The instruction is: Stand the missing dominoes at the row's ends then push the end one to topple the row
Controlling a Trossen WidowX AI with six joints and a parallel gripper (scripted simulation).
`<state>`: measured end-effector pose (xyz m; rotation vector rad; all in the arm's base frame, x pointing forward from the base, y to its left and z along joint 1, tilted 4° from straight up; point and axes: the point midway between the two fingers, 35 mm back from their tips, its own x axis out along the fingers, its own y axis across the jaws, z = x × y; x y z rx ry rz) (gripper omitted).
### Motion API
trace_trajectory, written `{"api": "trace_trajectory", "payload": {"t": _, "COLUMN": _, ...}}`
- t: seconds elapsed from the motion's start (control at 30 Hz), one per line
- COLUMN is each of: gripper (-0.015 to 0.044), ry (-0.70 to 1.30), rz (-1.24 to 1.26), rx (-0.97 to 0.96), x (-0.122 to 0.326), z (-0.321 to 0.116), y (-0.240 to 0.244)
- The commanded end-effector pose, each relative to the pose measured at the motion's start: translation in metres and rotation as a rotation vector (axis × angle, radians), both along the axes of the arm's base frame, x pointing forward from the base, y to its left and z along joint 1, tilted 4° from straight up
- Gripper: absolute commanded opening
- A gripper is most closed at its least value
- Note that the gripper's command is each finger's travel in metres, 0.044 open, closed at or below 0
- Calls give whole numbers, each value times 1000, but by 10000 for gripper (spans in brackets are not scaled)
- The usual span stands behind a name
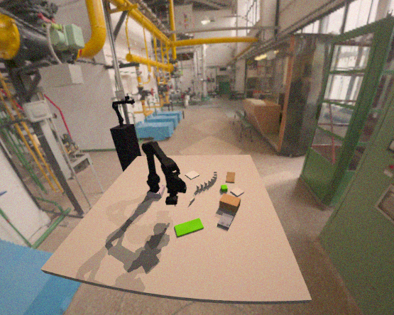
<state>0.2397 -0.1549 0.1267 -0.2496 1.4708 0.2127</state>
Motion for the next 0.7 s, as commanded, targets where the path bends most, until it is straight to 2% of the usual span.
{"api": "trace_trajectory", "payload": {"t": 0.0, "gripper": 107, "ry": -5, "rz": 11, "rx": -4, "x": -11, "z": 49, "y": 5}}
{"api": "trace_trajectory", "payload": {"t": 0.3, "gripper": 107, "ry": -6, "rz": 20, "rx": -6, "x": -6, "z": 49, "y": 12}}
{"api": "trace_trajectory", "payload": {"t": 0.53, "gripper": 107, "ry": -15, "rz": 97, "rx": -20, "x": 22, "z": 49, "y": 59}}
{"api": "trace_trajectory", "payload": {"t": 0.67, "gripper": 107, "ry": -24, "rz": 198, "rx": -14, "x": 37, "z": 51, "y": 105}}
